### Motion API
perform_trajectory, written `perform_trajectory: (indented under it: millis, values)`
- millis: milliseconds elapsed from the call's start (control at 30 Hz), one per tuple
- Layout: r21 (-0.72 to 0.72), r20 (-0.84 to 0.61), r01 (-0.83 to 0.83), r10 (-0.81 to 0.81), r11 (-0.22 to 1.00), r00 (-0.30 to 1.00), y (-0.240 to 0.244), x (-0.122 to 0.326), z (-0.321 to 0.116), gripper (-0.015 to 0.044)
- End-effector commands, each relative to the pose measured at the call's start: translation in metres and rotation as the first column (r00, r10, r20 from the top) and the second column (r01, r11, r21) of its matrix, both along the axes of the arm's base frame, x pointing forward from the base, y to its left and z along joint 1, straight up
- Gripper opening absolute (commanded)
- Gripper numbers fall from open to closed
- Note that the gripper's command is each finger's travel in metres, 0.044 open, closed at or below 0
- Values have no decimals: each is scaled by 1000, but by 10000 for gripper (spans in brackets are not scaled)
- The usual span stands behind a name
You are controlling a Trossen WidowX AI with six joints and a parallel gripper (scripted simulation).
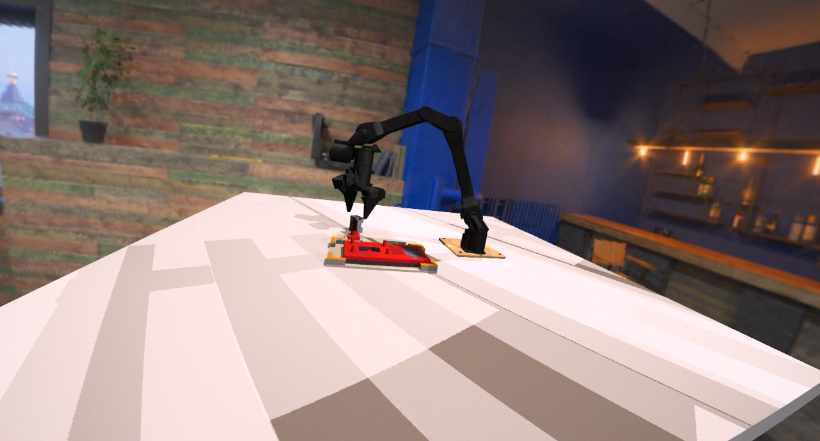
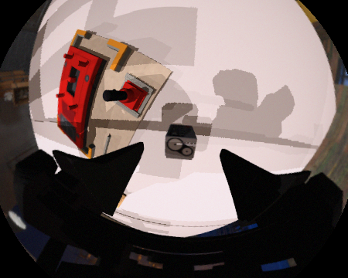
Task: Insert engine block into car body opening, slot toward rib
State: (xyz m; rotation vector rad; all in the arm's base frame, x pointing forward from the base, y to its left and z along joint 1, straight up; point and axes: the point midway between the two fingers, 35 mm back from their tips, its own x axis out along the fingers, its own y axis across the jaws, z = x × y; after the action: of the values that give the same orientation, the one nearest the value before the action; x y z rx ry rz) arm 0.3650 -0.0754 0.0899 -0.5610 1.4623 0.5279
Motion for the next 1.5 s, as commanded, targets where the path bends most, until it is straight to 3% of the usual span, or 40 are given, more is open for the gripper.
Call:
perform_trajectory:
  millis: [0,700,1067,1300,1433,1467]
  values:
    - [1,-10,3,-2,1000,1000,0,-1,-9,440]
    - [1,-11,3,-2,1000,1000,0,-2,-41,440]
    - [1,-11,3,-2,1000,1000,0,-2,-41,151]
    - [1,-11,3,-2,1000,1000,0,-2,-41,105]
    - [-4,4,-4,4,1000,1000,0,1,-37,0]
    - [-6,15,-8,8,1000,1000,0,2,-34,0]
